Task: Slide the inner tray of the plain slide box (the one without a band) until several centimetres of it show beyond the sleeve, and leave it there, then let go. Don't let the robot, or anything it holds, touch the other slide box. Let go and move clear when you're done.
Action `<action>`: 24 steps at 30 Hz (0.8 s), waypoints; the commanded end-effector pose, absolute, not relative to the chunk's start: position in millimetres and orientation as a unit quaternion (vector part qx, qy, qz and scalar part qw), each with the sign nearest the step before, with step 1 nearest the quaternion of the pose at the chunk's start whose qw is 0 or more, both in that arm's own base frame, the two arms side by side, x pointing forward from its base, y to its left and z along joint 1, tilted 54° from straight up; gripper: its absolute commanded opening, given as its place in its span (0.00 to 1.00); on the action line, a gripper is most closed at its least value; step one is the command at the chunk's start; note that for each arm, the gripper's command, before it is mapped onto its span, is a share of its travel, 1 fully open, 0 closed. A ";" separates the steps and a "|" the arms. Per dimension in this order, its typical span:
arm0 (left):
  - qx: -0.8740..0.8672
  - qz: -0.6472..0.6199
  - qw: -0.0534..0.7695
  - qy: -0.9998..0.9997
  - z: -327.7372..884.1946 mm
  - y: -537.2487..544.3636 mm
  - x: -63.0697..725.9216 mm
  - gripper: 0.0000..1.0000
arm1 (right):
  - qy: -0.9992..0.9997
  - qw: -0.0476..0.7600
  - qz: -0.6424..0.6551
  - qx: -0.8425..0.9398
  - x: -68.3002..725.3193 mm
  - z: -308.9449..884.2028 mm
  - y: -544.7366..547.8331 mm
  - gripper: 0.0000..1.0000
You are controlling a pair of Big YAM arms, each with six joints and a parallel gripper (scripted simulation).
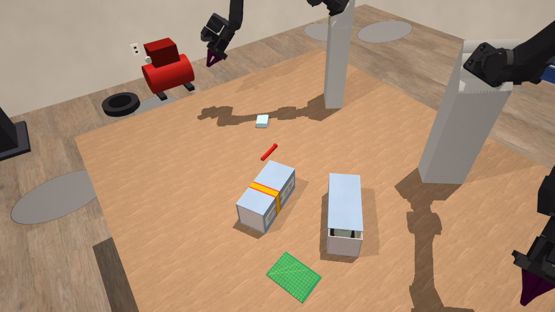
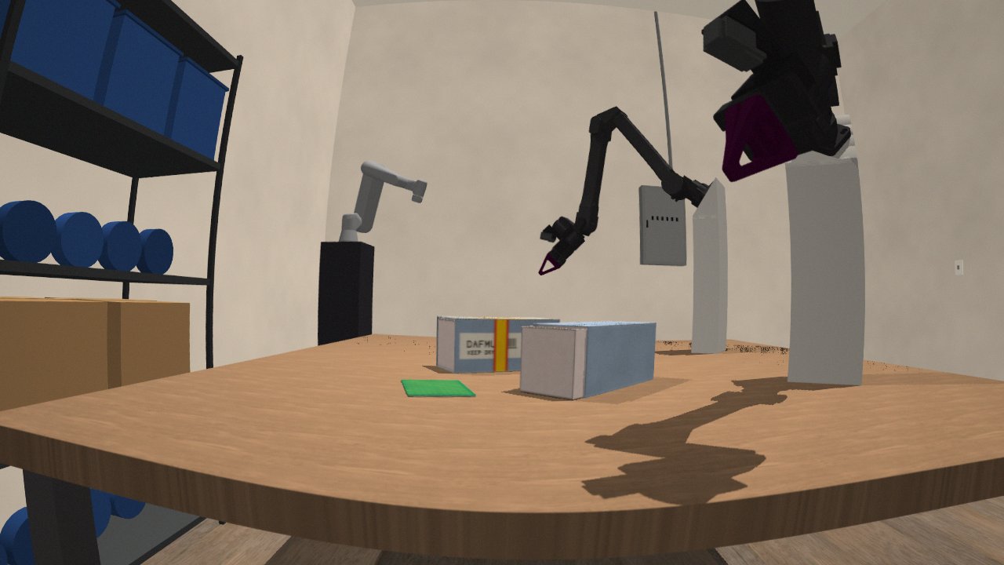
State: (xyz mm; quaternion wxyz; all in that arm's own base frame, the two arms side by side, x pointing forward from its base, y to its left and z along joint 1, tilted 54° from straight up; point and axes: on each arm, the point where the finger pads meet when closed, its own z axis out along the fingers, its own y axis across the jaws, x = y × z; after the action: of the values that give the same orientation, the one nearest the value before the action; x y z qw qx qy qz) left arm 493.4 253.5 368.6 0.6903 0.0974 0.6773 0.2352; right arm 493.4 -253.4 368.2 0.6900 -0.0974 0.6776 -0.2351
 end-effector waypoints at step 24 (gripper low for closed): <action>0.104 0.235 0.686 0.680 365.0 251.5 500.4 0.00 | 0.670 0.698 -0.234 -0.098 502.3 376.9 -252.8 0.00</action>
State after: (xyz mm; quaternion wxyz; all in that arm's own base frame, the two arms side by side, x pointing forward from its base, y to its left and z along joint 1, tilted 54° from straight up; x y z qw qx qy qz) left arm 493.4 253.4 368.1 0.6900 0.0974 0.6777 0.2349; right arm 493.4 -253.4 368.2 0.6900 -0.0973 0.6777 -0.2350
